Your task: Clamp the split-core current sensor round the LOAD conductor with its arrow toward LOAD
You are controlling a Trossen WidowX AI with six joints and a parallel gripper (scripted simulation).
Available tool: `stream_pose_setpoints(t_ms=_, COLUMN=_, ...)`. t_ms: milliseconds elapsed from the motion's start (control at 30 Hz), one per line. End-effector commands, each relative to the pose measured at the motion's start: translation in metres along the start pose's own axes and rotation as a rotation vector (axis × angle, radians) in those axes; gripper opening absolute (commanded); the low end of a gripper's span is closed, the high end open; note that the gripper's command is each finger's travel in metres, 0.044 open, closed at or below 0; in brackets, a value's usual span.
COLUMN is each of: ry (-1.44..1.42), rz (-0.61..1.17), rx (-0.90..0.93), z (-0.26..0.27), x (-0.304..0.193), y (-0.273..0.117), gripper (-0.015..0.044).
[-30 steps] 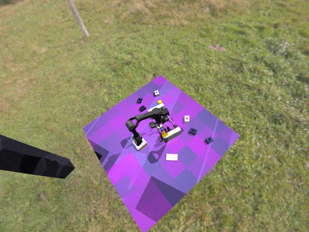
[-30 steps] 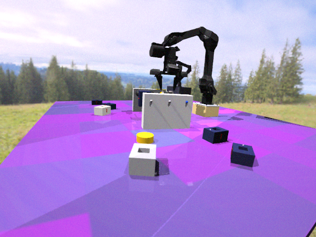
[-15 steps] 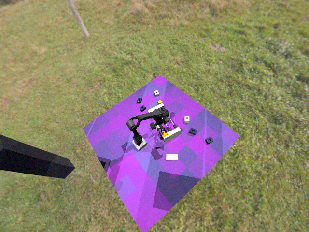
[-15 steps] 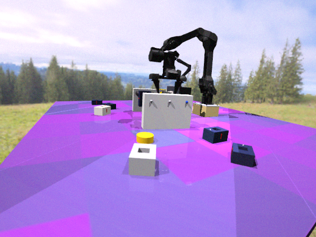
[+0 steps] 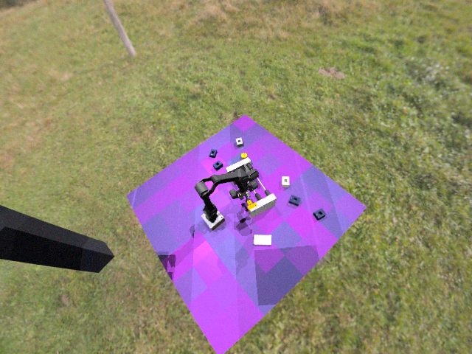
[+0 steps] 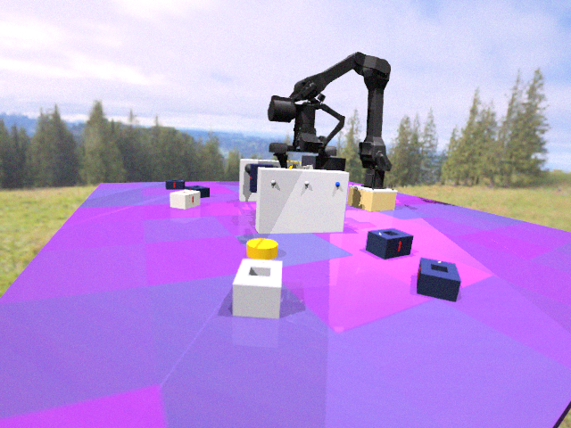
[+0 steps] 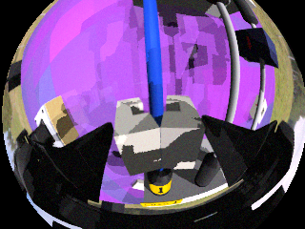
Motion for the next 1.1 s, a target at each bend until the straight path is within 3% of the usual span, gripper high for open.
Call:
stream_pose_setpoints(t_ms=0, ry=-0.004, rz=-0.006, rx=0.003, z=0.001, x=0.001, y=0.009, gripper=0.0440)
stream_pose_setpoints(t_ms=333, ry=-0.004, rz=-0.006, rx=0.003, z=0.002, x=0.001, y=0.020, gripper=0.0440)
stream_pose_setpoints(t_ms=1067, ry=0.000, rz=0.000, rx=0.002, z=0.001, x=0.000, y=0.016, gripper=0.0293)
Point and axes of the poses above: the point midway between the two fingers, 35 mm back from their tips, its own y axis out along the fingers, its own z axis across the jaws, x = y × z, the point moved 3 cm from there along -y, back along the fingers, and after that the axes turned 9 degrees about -y, right-handed, at the moved point
